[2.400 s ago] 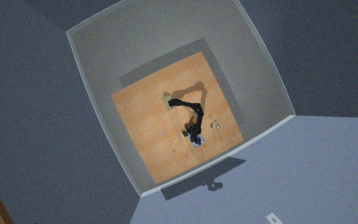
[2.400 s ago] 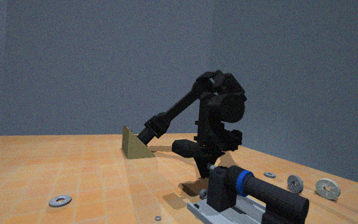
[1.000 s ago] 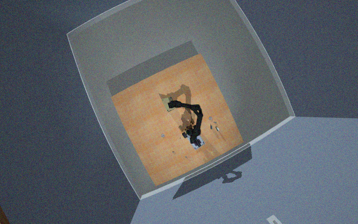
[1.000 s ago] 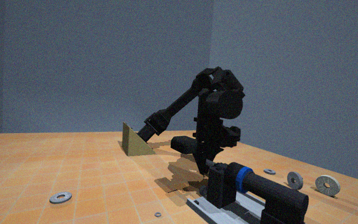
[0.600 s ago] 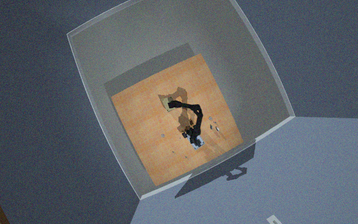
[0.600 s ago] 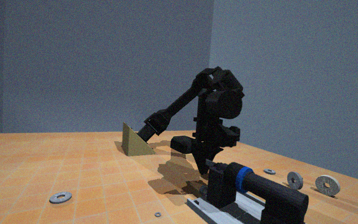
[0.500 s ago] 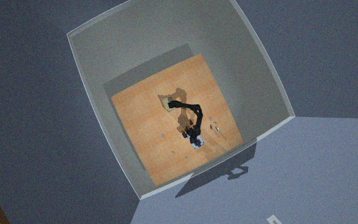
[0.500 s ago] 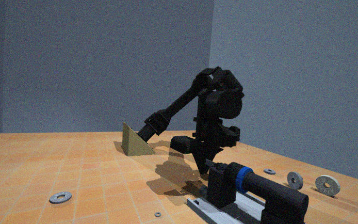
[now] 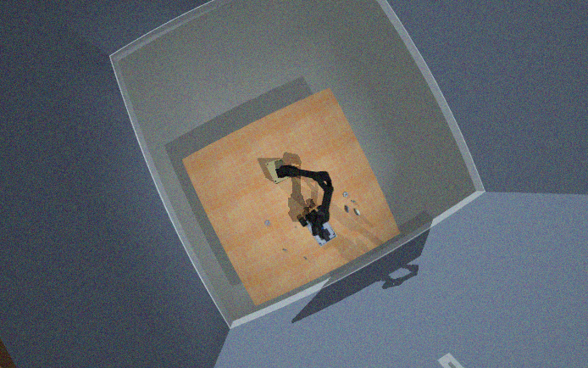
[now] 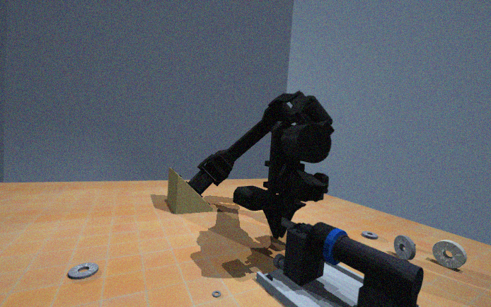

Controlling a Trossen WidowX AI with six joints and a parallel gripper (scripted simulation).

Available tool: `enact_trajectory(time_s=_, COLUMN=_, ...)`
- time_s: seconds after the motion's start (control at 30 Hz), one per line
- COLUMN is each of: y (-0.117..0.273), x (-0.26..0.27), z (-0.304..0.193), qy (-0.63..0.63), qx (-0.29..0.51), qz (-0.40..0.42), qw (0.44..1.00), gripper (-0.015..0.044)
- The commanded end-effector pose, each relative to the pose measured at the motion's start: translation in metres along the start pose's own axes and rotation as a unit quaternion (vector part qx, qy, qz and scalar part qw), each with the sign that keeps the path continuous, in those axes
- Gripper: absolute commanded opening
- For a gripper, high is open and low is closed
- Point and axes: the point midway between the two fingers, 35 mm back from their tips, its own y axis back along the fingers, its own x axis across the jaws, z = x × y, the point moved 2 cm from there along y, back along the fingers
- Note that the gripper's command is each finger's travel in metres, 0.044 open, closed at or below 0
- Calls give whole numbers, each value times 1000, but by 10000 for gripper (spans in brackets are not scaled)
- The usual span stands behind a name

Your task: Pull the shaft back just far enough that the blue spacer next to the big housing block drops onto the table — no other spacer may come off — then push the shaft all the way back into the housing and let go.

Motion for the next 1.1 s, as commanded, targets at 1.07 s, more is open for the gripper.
enact_trajectory(time_s=1.07, y=0, x=-1, z=-4, qy=1, qx=0, qz=-2, qw=1000, gripper=0)
